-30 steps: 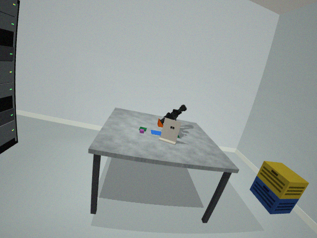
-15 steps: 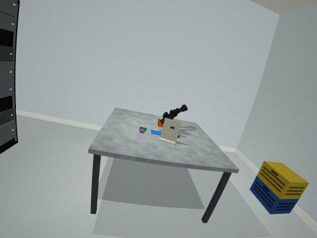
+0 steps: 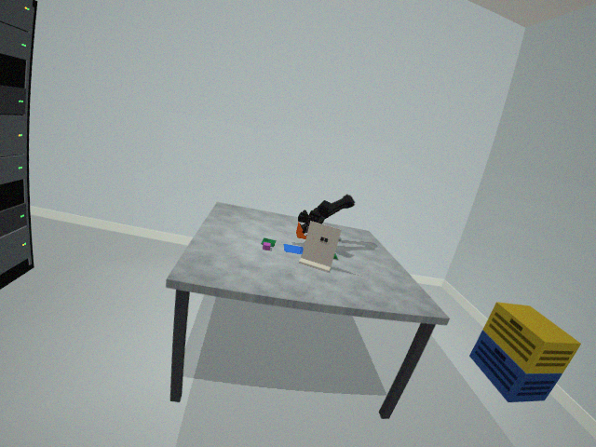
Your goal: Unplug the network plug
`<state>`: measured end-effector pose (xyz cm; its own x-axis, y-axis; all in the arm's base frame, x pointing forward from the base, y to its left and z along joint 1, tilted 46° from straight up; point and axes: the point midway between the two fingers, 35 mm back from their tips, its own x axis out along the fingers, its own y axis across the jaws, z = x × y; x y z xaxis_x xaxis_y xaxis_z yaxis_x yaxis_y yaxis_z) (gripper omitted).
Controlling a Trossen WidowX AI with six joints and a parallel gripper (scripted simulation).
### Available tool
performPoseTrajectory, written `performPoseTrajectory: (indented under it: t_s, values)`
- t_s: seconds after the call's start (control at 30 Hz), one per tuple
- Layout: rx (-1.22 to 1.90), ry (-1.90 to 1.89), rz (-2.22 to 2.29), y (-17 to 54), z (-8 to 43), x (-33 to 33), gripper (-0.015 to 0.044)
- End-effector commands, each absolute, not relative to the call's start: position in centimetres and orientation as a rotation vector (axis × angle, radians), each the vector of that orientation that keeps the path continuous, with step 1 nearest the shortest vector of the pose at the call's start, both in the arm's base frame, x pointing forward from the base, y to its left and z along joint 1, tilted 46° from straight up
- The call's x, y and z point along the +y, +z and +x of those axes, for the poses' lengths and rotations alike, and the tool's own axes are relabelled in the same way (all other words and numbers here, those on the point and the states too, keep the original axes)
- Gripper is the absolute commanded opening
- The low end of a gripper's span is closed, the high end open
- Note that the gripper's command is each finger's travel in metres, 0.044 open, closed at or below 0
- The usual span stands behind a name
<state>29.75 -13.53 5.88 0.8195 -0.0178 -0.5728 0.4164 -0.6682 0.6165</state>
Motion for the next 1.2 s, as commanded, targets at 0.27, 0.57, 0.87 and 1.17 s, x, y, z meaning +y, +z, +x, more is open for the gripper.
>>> performPoseTrajectory:
  t_s: [0.27,0.57,0.87,1.17]
  values:
    - [0.547,-0.805,2.217,2.4,27.9,-13.8,0.0]
    - [0.729,-0.823,2.263,0.6,26.3,-13.6,0.0]
    - [0.859,-0.8,2.327,-0.2,25.1,-13.3,0.0]
    - [0.859,-0.801,2.326,-1.1,25.3,-12.7,0.0]
